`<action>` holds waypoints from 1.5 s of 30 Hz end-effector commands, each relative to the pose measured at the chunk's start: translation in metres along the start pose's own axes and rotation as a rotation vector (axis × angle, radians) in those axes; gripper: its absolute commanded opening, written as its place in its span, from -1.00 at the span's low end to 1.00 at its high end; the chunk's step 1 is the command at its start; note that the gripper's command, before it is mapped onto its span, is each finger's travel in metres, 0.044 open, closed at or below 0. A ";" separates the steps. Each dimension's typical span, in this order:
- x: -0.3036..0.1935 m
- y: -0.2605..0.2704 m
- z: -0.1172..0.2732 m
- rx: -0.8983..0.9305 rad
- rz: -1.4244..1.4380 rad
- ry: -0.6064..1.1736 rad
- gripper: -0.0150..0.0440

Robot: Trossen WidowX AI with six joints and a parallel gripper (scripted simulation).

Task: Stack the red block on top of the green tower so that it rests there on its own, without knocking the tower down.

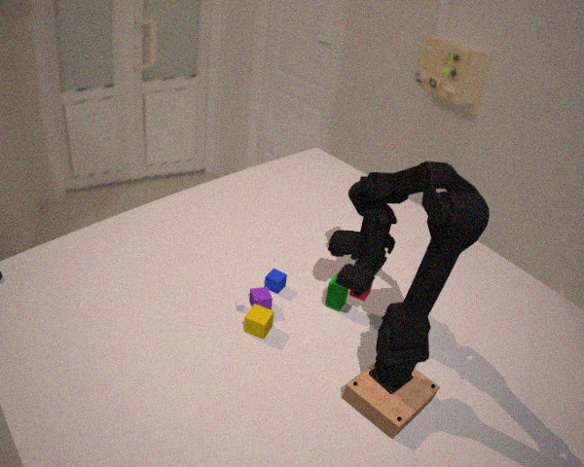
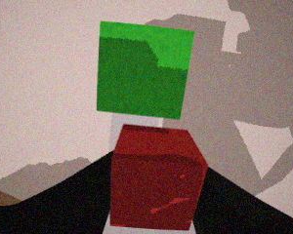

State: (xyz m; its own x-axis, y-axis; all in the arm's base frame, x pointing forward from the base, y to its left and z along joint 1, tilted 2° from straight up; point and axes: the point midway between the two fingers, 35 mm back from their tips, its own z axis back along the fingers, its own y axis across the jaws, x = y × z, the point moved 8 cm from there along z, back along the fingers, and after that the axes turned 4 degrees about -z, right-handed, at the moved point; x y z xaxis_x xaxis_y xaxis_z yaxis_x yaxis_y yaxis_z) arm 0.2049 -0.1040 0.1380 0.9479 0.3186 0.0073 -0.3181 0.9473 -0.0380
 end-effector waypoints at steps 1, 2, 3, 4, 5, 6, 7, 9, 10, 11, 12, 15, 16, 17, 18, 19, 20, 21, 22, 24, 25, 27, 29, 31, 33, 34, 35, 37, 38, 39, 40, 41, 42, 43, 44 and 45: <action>0.001 -0.001 0.021 -0.011 -0.004 -0.006 -0.49; 0.001 -0.001 0.026 -0.011 -0.004 -0.006 -0.49; 0.001 -0.001 0.030 -0.011 -0.004 -0.006 -0.49; 0.001 -0.001 0.035 -0.011 -0.004 -0.006 -0.49; 0.001 -0.001 0.040 -0.011 -0.004 -0.006 -0.49; 0.001 -0.001 0.045 -0.011 -0.004 -0.006 -0.49; 0.001 -0.001 0.050 -0.011 -0.004 -0.006 -0.49; 0.000 0.000 0.059 -0.011 -0.004 -0.006 -0.49; 0.000 0.000 0.063 -0.011 -0.004 -0.006 -0.49; 0.000 0.000 0.065 -0.011 -0.004 -0.006 -0.49; 0.000 0.000 0.066 -0.011 -0.004 -0.006 -0.49; 0.000 0.000 0.062 -0.007 0.000 -0.006 -0.49; 0.000 0.000 0.065 -0.010 -0.003 -0.006 -0.49; 0.000 0.000 0.066 -0.011 -0.004 -0.006 -0.49; 0.001 0.001 0.066 -0.011 -0.004 -0.006 -0.49; 0.003 0.001 0.066 -0.011 -0.004 -0.006 -0.49; 0.007 0.002 0.066 -0.010 -0.004 -0.007 -0.49; 0.011 0.003 0.066 -0.010 -0.004 -0.007 -0.49; 0.016 0.004 0.066 -0.010 -0.004 -0.008 -0.49; 0.025 0.007 0.066 -0.010 -0.004 -0.009 -0.49; 0.029 0.009 0.066 -0.010 -0.004 -0.009 -0.49; 0.038 0.012 0.066 -0.009 -0.004 -0.010 -0.49; 0.044 0.015 0.066 -0.009 -0.004 -0.010 -0.49; 0.045 0.015 0.065 -0.009 -0.004 -0.011 -0.49; 0.045 0.015 0.058 -0.009 -0.004 -0.011 -0.49; 0.045 0.015 0.054 -0.009 -0.004 -0.011 -0.49; 0.045 0.015 0.051 -0.009 -0.004 -0.011 -0.49; 0.045 0.015 0.050 -0.009 -0.004 -0.011 -0.49; 0.045 0.015 0.050 -0.009 -0.004 -0.011 -0.49; 0.046 0.015 0.048 -0.009 -0.004 -0.011 -0.49; 0.046 0.015 0.046 -0.009 -0.004 -0.011 -0.49; 0.046 0.015 0.044 -0.009 -0.004 -0.011 -0.49; 0.046 0.014 0.041 -0.009 -0.004 -0.011 -0.49; 0.046 0.014 0.037 -0.009 -0.004 -0.011 -0.49; 0.046 0.014 0.033 -0.009 -0.004 -0.011 -0.49; 0.046 0.014 0.029 -0.009 -0.004 -0.011 -0.49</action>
State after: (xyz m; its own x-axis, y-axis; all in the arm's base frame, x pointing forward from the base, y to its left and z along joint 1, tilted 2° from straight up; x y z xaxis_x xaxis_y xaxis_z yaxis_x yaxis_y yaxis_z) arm 0.2446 -0.0748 0.1795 0.9471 0.3190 0.0348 -0.3168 0.9468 -0.0570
